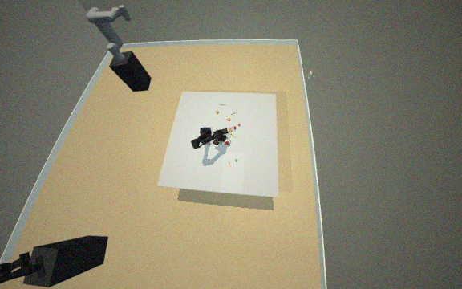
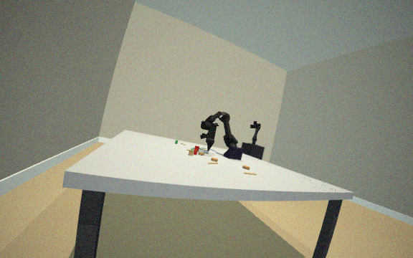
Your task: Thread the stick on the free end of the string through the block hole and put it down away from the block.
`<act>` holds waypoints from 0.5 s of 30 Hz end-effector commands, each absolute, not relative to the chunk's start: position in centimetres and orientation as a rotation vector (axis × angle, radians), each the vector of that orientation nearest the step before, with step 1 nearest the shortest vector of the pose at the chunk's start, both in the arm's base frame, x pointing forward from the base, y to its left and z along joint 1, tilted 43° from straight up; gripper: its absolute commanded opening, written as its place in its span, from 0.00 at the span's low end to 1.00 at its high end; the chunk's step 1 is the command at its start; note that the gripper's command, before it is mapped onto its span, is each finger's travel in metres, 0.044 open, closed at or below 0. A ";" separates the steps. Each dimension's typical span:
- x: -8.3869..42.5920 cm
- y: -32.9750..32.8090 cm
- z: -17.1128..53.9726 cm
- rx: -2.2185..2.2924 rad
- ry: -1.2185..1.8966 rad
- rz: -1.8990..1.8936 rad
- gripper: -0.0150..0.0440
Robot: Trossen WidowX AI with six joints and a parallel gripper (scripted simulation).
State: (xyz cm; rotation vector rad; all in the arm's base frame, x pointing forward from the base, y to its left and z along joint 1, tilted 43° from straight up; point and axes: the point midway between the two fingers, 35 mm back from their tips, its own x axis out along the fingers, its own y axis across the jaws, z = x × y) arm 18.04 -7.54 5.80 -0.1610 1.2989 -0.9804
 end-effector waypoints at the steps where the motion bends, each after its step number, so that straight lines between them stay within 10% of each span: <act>1: 17.5 -7.3 5.5 -0.161 1.306 -0.980 0.25; 15: 16.3 -6.9 5.1 -0.164 1.309 -0.982 0.25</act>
